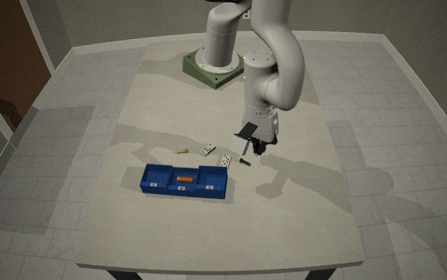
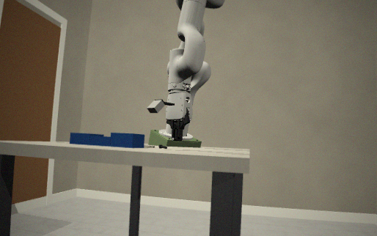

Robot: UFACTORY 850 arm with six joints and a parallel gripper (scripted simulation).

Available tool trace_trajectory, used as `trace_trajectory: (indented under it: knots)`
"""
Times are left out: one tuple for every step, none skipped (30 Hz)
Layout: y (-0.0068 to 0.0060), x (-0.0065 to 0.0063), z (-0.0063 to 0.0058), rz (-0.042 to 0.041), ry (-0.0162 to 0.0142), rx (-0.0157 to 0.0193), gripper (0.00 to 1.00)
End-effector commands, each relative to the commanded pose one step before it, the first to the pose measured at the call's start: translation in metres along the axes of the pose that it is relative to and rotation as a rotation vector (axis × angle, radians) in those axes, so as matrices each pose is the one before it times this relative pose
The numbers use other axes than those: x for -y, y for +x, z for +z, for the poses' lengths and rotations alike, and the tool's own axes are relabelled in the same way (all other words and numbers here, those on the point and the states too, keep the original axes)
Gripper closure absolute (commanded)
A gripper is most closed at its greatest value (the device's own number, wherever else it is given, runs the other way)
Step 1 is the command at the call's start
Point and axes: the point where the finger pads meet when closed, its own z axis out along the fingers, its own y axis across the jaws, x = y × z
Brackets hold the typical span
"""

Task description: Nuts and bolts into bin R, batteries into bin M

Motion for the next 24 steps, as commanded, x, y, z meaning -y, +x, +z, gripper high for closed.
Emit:
trace_trajectory:
  knots:
    - [0.00051,0.00086,-0.01312,0.00102,-0.01365,0.00631,1.0]
    - [0.00001,0.00001,-0.00335,0.0,-0.00001,0.0,1.0]
    - [0.00001,0.00001,-0.00335,0.0,-0.00001,0.0,1.0]
    - [0.00001,0.00001,-0.00334,0.0,-0.00001,0.0,1.0]
    - [0.00001,0.00001,-0.00334,0.0,0.0,0.0,1.0]
    - [-0.00001,-0.00003,-0.0033,0.0,0.00004,-0.00001,1.0]
    - [0.0,0.00001,-0.00001,0.0,-0.00001,0.0,1.0]
    - [0.0,0.00001,-0.00001,0.0,-0.00001,0.0,1.0]
    - [0.0,0.00001,-0.00001,0.0,-0.00001,0.0,1.0]
    - [0.0,0.0,-0.00001,0.0,-0.00001,0.0,1.0]
    - [0.0,0.0,-0.00001,0.0,-0.00001,0.0,1.0]
    - [0.0,0.0,0.0,0.0,0.0,0.0,1.0]
    - [0.0,0.0,0.0,0.0,0.0,0.0,1.0]
    - [0.0,0.0,0.0,0.0,0.0,0.0,1.0]
    - [-0.00001,-0.00004,0.00004,0.0,0.00004,0.0,1.0]
    - [0.0,0.0,0.0,0.0,0.0,0.0,1.0]
    - [0.0,0.0,0.0,0.0,0.0,0.0,1.0]
    - [0.00001,0.00002,-0.00003,0.0,-0.00003,0.0,1.0]
    - [0.0,0.00001,-0.00001,0.0,-0.00001,0.0,1.0]
    - [0.0,0.0,-0.00001,0.0,-0.00001,0.0,1.0]
    - [0.0,0.0,-0.00001,0.0,-0.00001,0.0,1.0]
    - [-0.00001,-0.00004,0.00004,0.0,0.00004,0.0,1.0]
    - [0.0,0.00001,-0.00001,0.0,-0.00001,0.0,1.0]
    - [0.0,0.00001,-0.00001,0.0,-0.00001,0.0,1.0]
